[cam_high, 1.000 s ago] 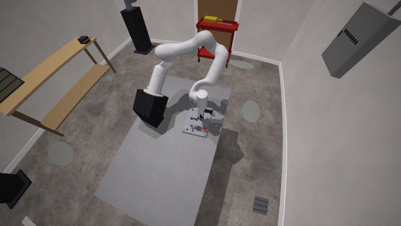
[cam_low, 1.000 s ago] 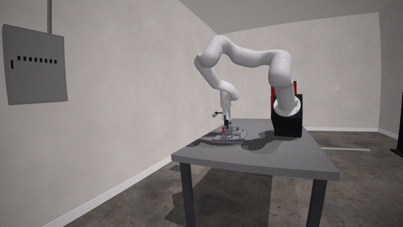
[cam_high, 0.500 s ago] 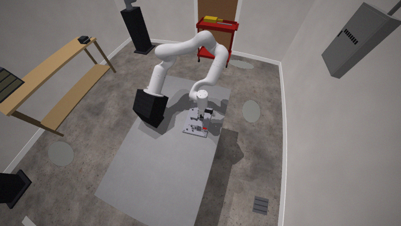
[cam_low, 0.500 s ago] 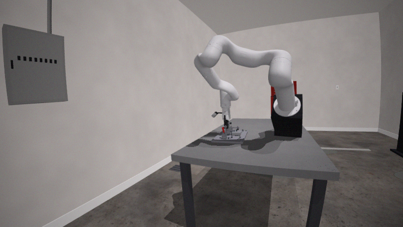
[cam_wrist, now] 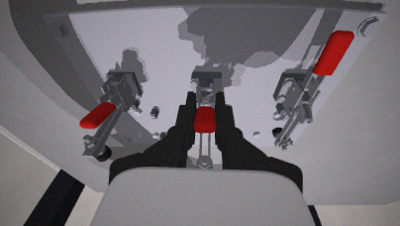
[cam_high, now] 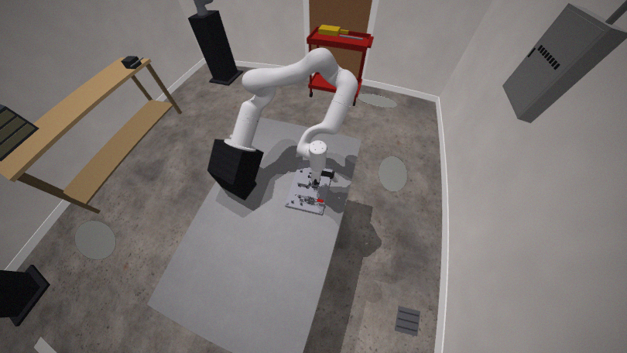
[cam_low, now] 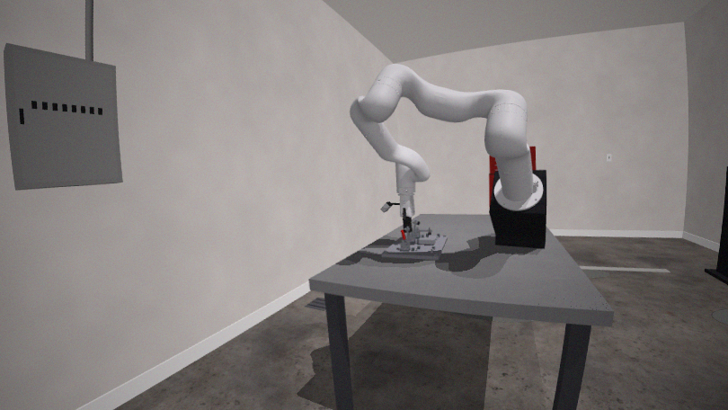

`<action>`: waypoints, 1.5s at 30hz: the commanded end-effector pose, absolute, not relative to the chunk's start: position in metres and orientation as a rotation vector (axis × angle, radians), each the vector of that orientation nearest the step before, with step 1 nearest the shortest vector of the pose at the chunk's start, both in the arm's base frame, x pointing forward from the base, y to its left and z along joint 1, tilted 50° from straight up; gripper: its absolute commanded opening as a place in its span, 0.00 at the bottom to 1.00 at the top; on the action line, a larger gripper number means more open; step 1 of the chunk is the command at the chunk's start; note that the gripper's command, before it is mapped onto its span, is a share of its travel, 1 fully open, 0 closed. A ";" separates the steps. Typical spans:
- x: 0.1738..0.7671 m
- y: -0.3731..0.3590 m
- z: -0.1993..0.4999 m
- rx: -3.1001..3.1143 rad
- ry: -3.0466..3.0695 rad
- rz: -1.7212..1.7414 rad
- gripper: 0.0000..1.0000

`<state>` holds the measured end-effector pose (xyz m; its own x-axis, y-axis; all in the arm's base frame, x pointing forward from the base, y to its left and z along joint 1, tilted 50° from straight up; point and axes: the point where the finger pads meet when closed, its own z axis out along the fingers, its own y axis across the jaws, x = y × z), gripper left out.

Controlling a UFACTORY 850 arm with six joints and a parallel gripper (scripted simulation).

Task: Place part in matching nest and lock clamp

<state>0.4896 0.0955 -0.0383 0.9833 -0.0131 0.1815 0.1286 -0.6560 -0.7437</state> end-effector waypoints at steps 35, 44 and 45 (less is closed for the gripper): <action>0.525 0.108 -0.043 -2.277 -0.080 -0.217 0.00; 0.529 0.112 -0.046 -2.277 -0.080 -0.217 0.00; 0.530 0.113 -0.047 -2.277 -0.080 -0.217 0.00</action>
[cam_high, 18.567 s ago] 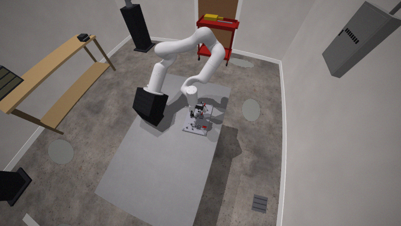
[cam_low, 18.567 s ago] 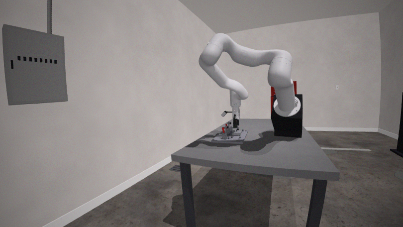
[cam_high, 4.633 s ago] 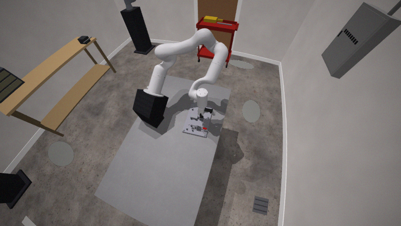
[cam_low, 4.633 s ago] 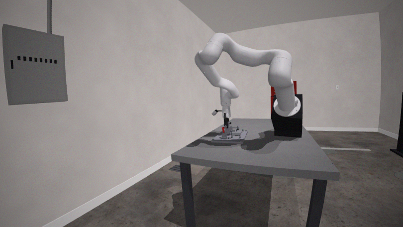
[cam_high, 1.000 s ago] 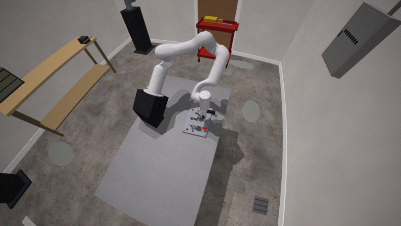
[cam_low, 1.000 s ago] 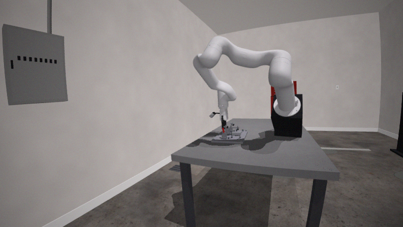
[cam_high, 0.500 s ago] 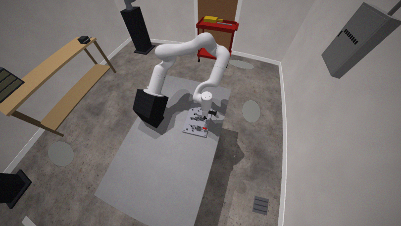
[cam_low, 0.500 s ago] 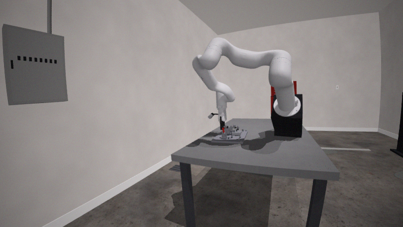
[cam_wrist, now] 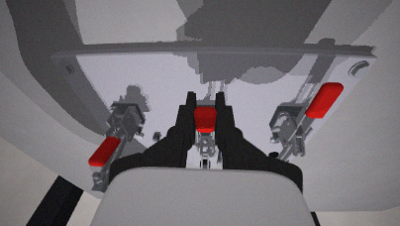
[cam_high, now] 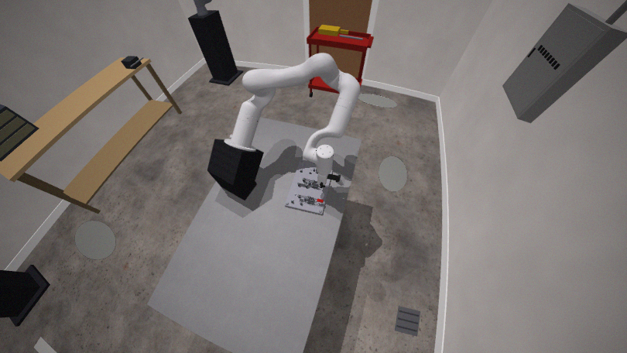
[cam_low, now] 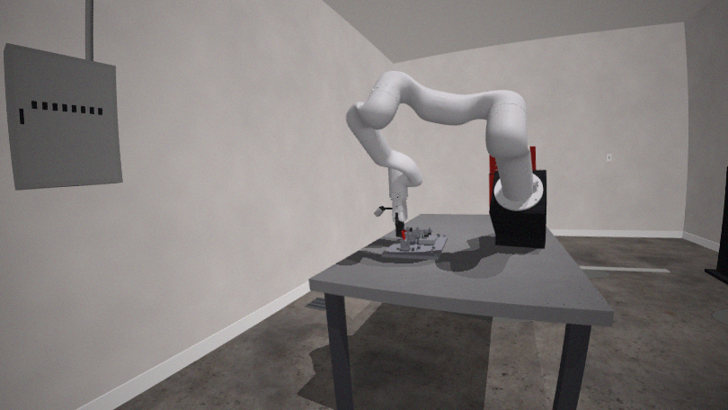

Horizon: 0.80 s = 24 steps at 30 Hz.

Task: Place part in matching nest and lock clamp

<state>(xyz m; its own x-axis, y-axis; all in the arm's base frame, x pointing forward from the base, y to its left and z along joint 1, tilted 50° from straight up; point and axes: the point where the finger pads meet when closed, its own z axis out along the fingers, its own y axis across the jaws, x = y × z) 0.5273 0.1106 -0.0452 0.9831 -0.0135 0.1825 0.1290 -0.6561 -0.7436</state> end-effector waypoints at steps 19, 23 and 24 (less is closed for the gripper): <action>0.534 0.118 -0.051 -2.277 -0.080 -0.217 0.00; 0.534 0.118 -0.051 -2.277 -0.080 -0.217 0.00; 0.534 0.118 -0.051 -2.277 -0.080 -0.217 0.00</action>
